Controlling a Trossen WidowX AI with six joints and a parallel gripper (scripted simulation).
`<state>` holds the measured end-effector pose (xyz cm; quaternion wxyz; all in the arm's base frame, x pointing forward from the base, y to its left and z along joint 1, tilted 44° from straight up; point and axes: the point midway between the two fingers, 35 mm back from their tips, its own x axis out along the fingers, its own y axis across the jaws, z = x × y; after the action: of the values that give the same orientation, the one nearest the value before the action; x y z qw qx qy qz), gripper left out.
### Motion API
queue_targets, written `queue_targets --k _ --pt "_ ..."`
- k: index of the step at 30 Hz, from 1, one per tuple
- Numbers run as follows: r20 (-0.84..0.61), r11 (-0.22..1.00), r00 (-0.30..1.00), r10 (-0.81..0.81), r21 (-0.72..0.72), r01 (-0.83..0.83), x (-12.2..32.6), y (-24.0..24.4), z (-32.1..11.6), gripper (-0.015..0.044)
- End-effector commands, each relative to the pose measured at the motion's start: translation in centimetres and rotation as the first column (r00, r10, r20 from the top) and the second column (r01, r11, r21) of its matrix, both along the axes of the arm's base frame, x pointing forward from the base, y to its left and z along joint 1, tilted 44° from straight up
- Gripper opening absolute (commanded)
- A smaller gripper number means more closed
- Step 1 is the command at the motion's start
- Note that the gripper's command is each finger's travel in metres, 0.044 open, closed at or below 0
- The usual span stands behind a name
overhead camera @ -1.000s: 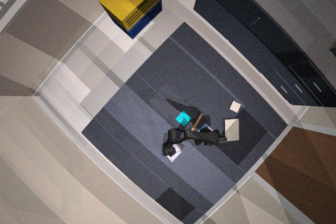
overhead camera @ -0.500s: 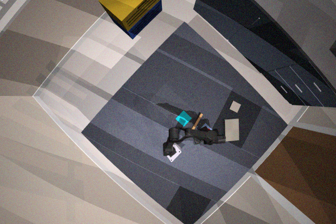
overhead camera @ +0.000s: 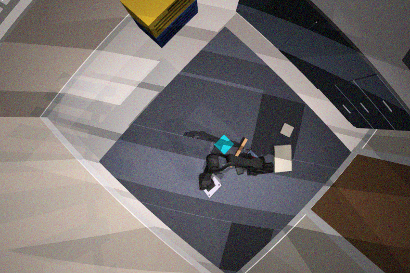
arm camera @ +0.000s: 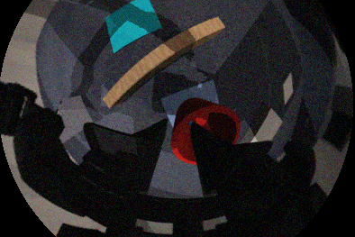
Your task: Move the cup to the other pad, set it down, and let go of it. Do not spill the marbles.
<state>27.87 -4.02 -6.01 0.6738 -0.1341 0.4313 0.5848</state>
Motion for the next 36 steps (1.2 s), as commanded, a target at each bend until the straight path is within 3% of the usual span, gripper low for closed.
queue_targets --k 1,11,15,21,36 --pt "-0.01 1.0 1.0 -0.003 0.009 0.003 -0.4 0.7 -0.5 0.0148" --pt "-0.01 1.0 1.0 -0.003 0.009 0.003 -0.4 0.8 -0.6 0.0148" --pt "-0.004 1.0 1.0 0.002 0.003 -0.002 -0.2 0.6 -0.5 0.0043" --pt "-0.004 1.0 1.0 0.002 0.003 -0.002 -0.2 0.6 -0.5 0.0003" --pt "-0.009 1.0 1.0 -0.002 0.005 0.002 -0.1 -1.9 2.2 0.0"
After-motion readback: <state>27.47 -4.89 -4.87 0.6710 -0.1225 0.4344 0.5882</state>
